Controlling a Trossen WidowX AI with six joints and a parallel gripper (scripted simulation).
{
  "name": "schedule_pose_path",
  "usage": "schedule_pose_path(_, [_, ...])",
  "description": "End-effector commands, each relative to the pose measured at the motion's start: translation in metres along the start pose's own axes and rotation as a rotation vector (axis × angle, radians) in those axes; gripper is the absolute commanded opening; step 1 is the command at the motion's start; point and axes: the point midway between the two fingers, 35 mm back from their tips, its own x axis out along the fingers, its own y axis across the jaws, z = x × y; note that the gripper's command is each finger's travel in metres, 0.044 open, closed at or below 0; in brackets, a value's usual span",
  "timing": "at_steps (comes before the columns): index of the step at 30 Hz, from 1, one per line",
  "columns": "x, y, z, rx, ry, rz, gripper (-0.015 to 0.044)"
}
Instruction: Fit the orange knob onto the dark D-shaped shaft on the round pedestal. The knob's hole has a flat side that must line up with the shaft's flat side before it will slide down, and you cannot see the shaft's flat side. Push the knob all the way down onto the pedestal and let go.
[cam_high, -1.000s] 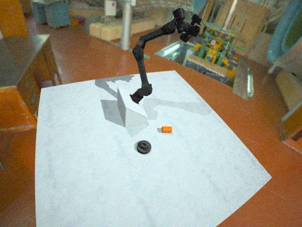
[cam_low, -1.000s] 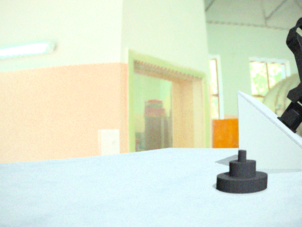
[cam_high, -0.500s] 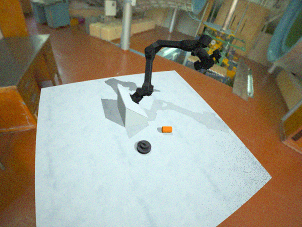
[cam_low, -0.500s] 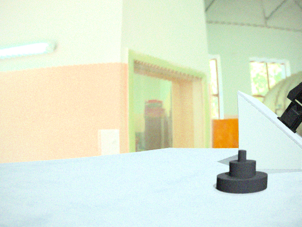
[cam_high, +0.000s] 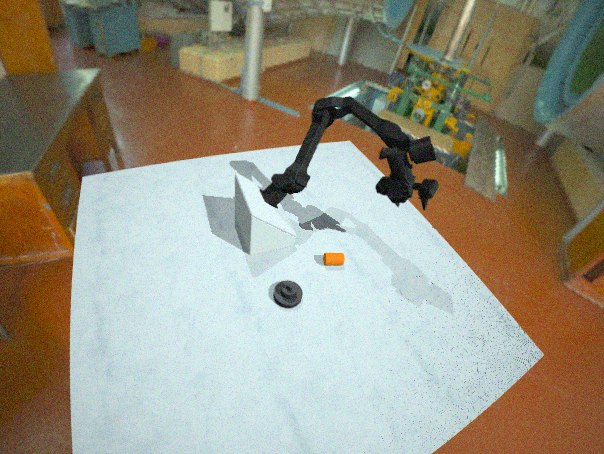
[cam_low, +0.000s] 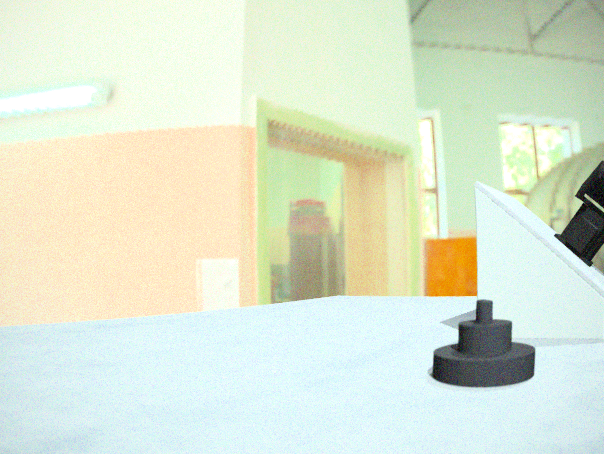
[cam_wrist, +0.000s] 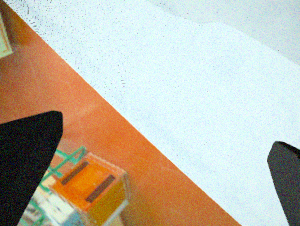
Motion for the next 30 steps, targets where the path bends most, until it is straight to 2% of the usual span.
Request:
schedule_pose_path(1, [0.010,-0.017,0.072,0.146,-0.130,-0.067,0.0440])
schedule_pose_path(7, [0.007,-0.069,0.165,0.424,-0.265,-0.196,0.0440])
schedule_pose_path(12, [-0.008,-0.136,0.219,0.733,-0.316,-0.320,0.0440])
schedule_pose_path(20, [-0.006,-0.140,0.223,0.777,-0.317,-0.335,0.0440])
schedule_pose_path(25, [0.013,-0.151,0.226,0.777,-0.316,-0.335,0.0440])
schedule_pose_path(30, [0.015,-0.152,0.227,0.777,-0.316,-0.335,0.0440])
